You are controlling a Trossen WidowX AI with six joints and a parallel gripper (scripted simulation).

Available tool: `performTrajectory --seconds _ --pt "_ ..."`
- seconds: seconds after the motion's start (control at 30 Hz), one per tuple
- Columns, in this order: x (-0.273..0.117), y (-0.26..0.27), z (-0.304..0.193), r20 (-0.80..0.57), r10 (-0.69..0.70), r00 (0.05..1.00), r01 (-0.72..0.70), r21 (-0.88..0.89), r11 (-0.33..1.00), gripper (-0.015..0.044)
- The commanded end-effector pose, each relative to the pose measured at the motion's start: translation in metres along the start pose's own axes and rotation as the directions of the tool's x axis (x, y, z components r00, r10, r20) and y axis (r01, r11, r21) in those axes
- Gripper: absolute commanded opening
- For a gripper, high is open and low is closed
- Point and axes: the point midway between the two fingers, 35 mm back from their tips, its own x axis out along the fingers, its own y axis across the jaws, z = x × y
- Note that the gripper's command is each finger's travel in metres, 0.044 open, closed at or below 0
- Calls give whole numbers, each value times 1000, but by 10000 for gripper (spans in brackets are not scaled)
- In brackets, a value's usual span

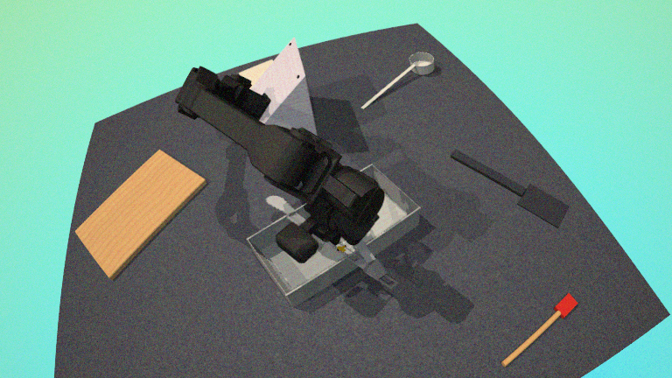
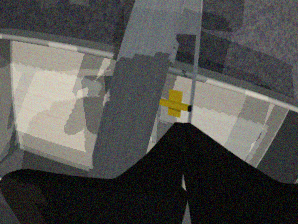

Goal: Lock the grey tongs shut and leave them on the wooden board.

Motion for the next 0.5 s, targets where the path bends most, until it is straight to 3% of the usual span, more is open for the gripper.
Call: performTrajectory --seconds 0.0,0.47 --pt "2 9 -1 -3 7 1000 -7 2 1000 -150" --pt "2 33 -2 -3 7 1000 -7 2 1000 -150"
